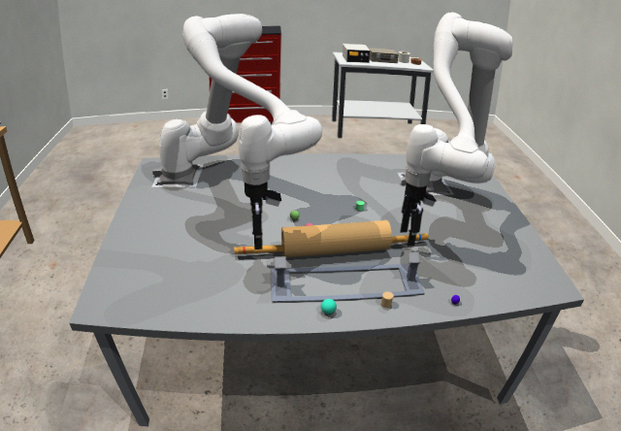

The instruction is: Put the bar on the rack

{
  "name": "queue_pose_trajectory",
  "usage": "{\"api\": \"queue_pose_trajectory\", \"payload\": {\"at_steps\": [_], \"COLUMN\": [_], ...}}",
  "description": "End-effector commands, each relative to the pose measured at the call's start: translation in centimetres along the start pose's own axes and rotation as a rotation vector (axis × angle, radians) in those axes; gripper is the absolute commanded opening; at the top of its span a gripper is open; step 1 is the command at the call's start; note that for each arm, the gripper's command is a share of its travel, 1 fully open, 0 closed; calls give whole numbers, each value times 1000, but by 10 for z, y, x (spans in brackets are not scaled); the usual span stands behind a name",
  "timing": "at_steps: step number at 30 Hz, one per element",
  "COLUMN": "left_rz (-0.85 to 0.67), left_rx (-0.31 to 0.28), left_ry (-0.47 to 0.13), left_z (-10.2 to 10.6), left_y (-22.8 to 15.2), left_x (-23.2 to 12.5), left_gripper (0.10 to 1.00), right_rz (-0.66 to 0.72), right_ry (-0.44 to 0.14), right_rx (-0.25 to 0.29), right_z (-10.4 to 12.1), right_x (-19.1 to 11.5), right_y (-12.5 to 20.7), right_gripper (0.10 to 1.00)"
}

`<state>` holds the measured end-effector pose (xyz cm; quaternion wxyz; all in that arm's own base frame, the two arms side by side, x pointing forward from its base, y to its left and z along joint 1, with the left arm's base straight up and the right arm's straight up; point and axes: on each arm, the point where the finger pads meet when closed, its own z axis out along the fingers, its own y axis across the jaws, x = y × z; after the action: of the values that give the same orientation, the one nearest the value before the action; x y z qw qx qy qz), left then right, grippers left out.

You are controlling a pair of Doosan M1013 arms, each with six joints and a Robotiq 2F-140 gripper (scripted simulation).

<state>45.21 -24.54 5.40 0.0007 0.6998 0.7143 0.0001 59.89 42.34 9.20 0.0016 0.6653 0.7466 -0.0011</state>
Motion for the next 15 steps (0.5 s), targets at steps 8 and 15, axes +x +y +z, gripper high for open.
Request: {"api": "queue_pose_trajectory", "payload": {"at_steps": [8, 15], "left_rz": [0, 0], "left_rx": [-1, 0], "left_ry": [0, 0], "left_z": [12, 11], "left_y": [1, 1], "left_x": [0, 0], "left_gripper": [160, 160], "right_rz": [0, 0], "right_ry": [1, 1], "right_rx": [-1, -2], "right_z": [-1, -1], "right_x": [0, 0], "right_y": [1, 1], "right_gripper": [585, 585]}}
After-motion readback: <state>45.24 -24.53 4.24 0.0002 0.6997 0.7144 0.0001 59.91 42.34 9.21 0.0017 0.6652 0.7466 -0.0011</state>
